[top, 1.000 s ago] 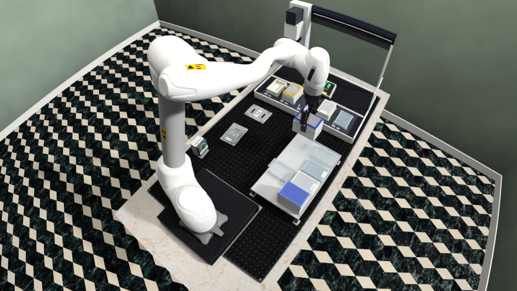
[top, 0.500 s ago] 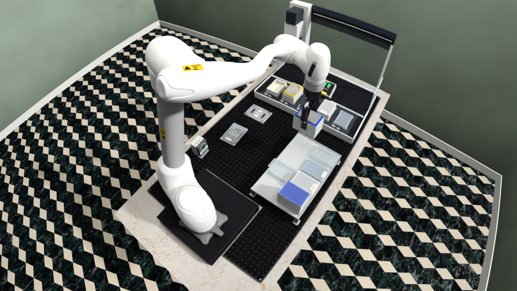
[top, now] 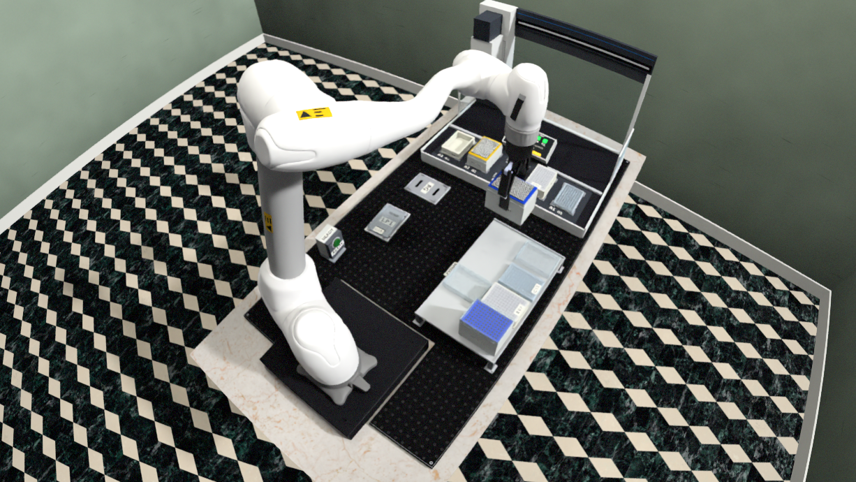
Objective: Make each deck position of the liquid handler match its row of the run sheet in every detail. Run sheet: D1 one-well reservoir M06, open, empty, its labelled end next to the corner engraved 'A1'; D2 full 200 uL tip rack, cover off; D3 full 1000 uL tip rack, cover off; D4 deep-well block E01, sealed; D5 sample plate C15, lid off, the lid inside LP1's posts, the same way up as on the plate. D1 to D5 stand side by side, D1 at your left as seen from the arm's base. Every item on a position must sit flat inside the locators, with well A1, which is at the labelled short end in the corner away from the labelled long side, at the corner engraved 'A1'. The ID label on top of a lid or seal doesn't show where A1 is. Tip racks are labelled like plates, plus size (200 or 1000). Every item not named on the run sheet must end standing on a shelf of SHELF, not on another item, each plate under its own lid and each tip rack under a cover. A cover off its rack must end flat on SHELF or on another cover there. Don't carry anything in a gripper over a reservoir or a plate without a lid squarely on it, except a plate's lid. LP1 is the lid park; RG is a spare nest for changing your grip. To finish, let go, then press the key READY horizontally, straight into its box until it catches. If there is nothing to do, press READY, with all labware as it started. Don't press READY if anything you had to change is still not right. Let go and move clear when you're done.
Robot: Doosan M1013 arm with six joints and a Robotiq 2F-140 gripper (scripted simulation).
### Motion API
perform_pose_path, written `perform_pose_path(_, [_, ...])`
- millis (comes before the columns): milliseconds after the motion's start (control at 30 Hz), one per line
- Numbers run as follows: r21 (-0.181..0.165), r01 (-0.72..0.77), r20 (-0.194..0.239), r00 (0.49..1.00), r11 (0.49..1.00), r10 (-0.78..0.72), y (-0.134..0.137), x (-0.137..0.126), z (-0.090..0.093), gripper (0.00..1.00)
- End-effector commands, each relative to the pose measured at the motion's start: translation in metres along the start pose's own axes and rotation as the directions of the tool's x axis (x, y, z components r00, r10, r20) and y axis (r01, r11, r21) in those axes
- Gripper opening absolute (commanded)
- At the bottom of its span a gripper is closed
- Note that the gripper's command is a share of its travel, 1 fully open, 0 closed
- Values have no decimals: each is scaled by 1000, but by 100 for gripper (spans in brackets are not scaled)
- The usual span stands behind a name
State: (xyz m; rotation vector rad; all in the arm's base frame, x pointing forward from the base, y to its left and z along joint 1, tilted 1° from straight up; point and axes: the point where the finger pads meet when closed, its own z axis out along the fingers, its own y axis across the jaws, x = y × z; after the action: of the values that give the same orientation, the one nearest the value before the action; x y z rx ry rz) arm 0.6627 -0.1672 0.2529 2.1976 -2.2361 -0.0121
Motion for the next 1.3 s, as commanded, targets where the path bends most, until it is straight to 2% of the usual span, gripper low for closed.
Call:
perform_pose_path(0, [1, 0, 0, 1000, 1000, 0, 0, 0, -6, 10])
perform_pose_path(867, [1, 0, 0, 1000, 1000, 0, 0, 0, -46, 10])
perform_pose_path(1267, [1, 0, 0, 1000, 1000, 0, -1, -1, -49, 10])
